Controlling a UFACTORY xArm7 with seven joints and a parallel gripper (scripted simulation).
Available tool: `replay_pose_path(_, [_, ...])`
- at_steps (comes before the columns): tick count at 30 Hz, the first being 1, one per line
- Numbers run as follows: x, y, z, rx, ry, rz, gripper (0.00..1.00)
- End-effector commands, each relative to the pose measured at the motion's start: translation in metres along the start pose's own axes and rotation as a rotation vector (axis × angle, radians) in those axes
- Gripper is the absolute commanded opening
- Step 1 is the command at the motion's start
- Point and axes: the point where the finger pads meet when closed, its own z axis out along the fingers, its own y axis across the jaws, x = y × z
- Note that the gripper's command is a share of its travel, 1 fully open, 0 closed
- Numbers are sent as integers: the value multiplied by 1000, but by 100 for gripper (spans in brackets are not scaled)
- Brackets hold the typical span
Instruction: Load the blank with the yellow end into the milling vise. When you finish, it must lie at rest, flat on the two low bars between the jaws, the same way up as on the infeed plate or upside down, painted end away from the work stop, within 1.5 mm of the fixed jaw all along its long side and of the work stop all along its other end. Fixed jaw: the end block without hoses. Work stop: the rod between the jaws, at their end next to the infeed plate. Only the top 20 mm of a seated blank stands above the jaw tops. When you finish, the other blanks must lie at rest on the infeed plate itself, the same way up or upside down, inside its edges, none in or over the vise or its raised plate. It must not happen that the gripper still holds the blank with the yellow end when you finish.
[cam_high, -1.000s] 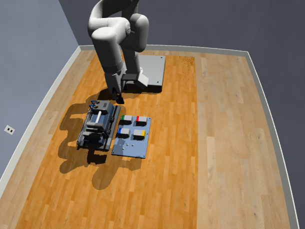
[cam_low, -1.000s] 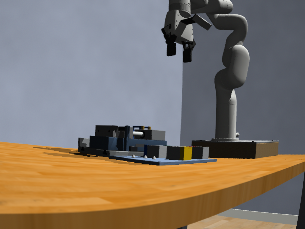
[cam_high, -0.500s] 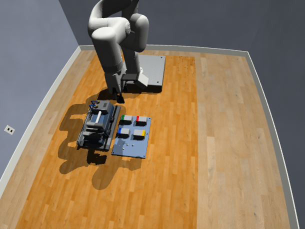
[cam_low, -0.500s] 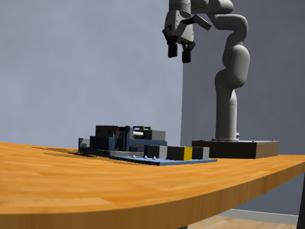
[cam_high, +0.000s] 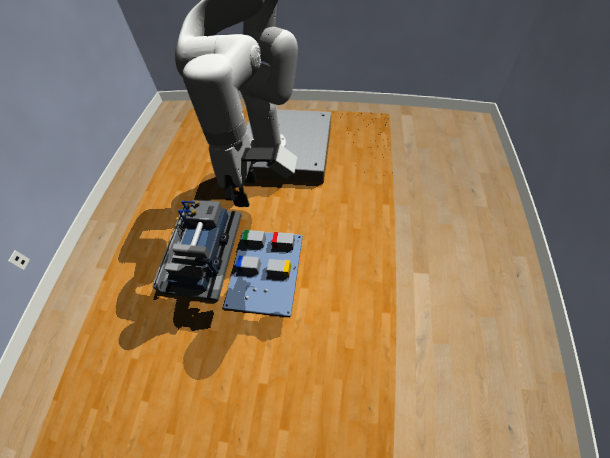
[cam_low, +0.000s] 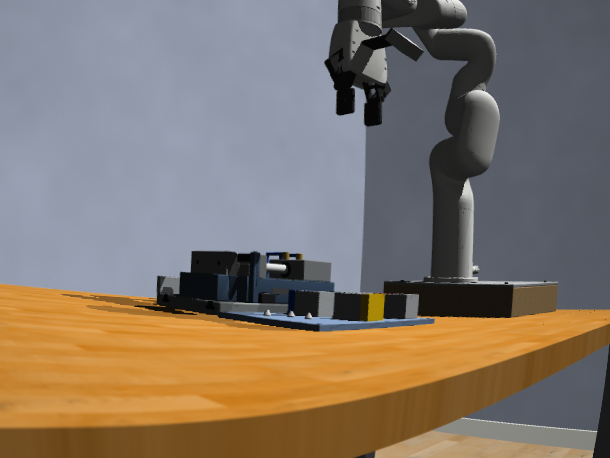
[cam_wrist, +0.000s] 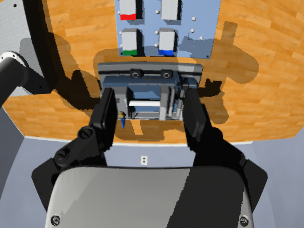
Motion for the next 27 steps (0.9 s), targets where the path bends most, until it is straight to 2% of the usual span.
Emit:
replay_pose_path(1, [0, 1, -2, -4, 0, 0, 67])
replay_pose_path(18, [0, 1, -2, -4, 0, 0, 67])
replay_pose_path(27, [10, 11, 41, -4, 0, 2, 67])
